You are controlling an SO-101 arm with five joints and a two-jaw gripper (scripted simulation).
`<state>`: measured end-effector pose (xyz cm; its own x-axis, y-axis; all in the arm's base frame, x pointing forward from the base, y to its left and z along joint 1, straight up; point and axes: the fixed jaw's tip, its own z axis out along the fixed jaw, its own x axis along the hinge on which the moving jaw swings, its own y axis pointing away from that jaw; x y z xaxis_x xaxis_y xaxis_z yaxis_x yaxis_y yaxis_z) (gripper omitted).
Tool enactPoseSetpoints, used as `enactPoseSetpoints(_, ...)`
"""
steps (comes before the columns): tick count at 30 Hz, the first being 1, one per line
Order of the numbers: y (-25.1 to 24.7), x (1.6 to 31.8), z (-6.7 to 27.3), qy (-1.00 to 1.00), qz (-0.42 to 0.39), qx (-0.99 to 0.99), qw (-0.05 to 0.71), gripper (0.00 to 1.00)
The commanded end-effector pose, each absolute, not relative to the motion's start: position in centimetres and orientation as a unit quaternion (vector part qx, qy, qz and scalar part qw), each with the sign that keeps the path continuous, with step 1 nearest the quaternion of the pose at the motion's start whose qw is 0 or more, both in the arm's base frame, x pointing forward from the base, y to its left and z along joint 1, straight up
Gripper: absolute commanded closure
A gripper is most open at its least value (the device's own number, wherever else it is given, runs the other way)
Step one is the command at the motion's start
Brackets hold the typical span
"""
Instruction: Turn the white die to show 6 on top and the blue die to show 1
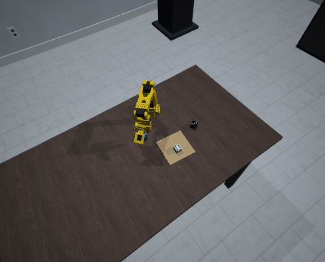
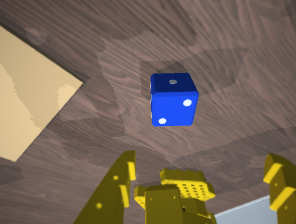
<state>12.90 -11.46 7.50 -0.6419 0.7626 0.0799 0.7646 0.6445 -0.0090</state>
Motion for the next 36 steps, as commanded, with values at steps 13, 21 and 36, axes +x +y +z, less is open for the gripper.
enactPoseSetpoints(13,-10.8,12.5,4.9,-0.899,-0.043,-0.416,0.127,0.65)
enactPoseSetpoints(21,-10.7,12.9,4.9,-0.901,-0.041,-0.413,0.128,0.65)
enactPoseSetpoints(36,-10.7,12.9,4.8,-0.901,-0.041,-0.413,0.129,0.65)
